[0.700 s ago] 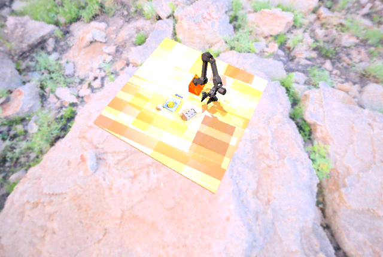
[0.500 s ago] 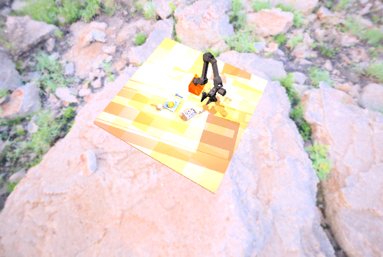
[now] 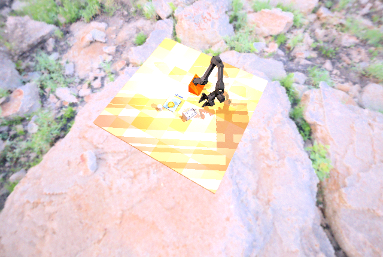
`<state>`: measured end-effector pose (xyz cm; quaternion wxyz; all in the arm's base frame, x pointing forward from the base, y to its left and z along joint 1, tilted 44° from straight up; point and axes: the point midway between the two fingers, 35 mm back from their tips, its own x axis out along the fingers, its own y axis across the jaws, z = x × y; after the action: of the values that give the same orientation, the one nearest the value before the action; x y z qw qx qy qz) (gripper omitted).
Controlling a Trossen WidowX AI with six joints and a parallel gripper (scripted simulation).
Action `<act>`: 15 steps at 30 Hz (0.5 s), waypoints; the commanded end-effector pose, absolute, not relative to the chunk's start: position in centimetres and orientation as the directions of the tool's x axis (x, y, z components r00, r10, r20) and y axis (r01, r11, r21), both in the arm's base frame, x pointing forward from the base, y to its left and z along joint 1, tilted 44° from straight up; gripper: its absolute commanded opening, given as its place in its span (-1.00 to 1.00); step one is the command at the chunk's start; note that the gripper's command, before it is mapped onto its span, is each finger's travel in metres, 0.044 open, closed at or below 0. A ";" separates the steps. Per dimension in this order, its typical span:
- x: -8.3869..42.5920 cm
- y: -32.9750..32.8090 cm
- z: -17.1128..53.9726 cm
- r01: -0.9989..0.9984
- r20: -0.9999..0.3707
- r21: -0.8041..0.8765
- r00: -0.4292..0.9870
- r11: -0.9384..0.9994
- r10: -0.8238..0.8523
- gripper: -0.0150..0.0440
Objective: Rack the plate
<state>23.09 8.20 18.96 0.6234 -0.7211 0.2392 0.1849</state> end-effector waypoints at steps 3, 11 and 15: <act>24.6 7.5 18.3 -0.670 -0.657 -0.741 0.737 -0.045 -0.155 0.86; 26.5 6.4 17.1 -0.774 -0.767 -0.631 0.612 0.055 -0.190 0.86; 27.3 5.6 16.4 -0.815 -0.818 -0.566 0.539 0.119 -0.199 0.86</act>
<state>26.59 6.23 16.93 0.6214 -0.6429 0.3798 0.2372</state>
